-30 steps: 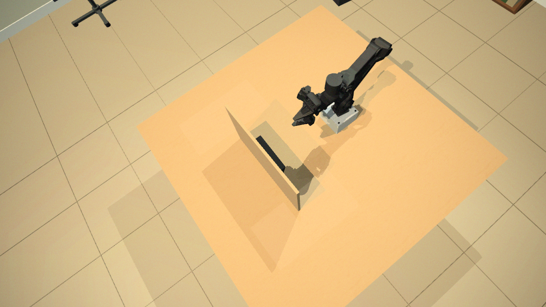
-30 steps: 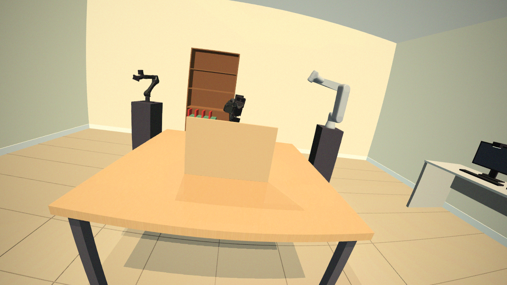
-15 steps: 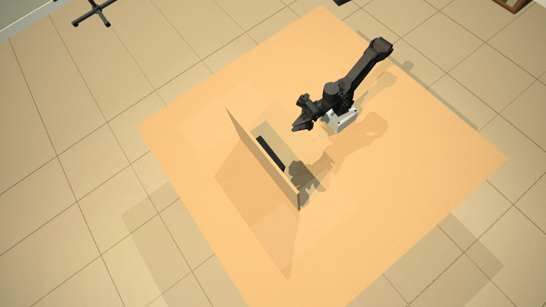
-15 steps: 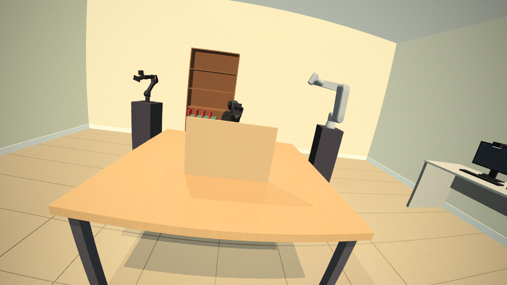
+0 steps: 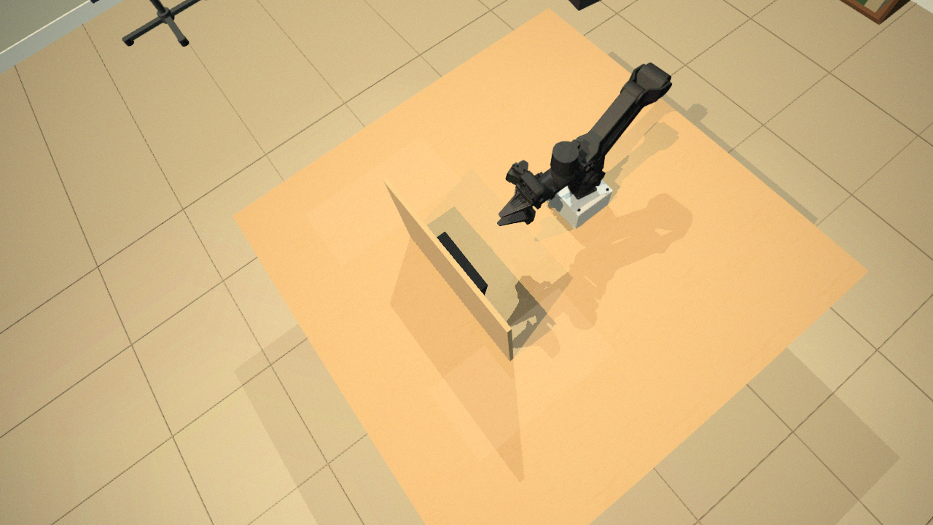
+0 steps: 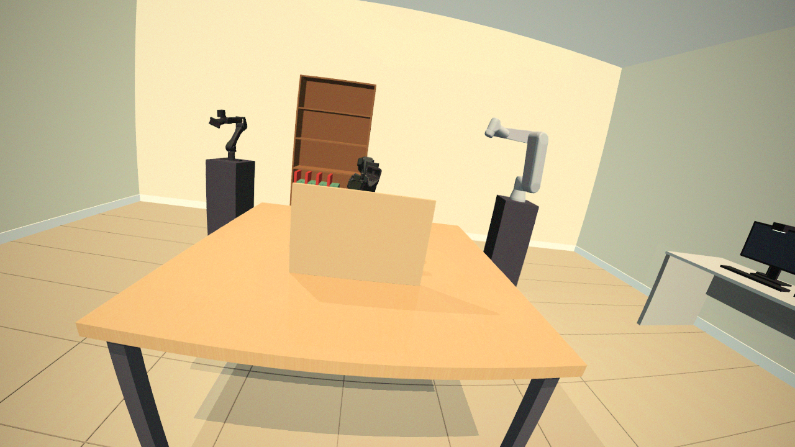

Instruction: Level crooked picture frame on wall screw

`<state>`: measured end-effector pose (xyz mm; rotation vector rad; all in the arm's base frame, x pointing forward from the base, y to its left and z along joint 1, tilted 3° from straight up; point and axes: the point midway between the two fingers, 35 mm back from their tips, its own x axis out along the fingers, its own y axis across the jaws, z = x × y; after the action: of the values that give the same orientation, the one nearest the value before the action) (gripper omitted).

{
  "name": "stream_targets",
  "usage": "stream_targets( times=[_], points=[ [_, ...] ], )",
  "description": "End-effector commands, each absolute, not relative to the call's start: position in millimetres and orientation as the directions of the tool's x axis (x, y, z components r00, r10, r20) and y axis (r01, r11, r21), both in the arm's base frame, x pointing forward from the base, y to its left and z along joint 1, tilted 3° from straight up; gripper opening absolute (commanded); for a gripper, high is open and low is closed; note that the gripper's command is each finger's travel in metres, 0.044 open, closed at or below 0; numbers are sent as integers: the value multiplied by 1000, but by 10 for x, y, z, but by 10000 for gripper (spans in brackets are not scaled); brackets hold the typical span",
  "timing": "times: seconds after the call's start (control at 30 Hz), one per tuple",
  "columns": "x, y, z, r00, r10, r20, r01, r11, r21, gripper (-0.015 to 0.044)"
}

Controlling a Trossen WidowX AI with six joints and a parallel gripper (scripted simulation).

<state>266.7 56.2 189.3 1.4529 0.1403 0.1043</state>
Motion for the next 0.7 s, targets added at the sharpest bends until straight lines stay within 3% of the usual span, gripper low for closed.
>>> stream_targets(
  times=[0.0, 0.67],
  points=[
    [2729, 582, 1875, 987, 160, -33, 14, 120, 993, 260],
    [3417, 710, 1259, 987, 160, -29, 10, 120, 993, 260]
  ],
)
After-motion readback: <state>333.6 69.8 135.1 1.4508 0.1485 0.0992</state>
